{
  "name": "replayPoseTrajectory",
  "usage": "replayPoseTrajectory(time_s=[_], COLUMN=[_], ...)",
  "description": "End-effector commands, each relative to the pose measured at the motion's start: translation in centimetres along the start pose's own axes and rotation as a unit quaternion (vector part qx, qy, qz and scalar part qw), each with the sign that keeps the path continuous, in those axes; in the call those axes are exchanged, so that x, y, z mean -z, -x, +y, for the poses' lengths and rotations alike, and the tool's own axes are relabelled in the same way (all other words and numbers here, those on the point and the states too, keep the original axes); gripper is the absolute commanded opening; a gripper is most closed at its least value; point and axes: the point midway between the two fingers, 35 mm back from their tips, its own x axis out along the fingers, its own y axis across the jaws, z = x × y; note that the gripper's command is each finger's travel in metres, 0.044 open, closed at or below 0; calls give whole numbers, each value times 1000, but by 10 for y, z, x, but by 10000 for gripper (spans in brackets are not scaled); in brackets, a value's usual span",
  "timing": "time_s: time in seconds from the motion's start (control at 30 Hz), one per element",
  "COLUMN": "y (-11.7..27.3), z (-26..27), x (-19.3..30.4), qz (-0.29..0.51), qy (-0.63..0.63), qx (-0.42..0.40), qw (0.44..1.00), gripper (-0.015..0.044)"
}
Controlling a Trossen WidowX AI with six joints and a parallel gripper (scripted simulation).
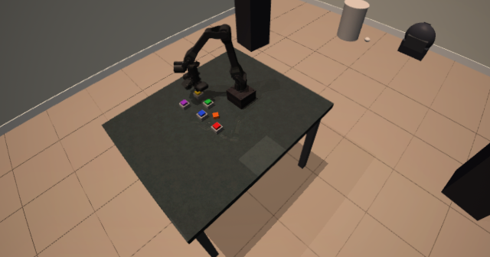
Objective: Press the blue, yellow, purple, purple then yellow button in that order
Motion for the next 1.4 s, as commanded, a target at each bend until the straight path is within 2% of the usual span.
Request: replayPoseTrajectory(time_s=[0.0,0.7,0.83,0.97,1.1,1.37], y=[-6,-6,24,26,33,54], z=[1,1,0,1,23,119], x=[1,2,1,1,-27,-93], qz=[3,3,3,3,-1,-12], qy=[2,2,2,2,3,5], qx=[-1,-1,-1,-1,0,-4], qw=[1000,1000,1000,1000,1000,1000], gripper=[20,20,20,20,125,335])
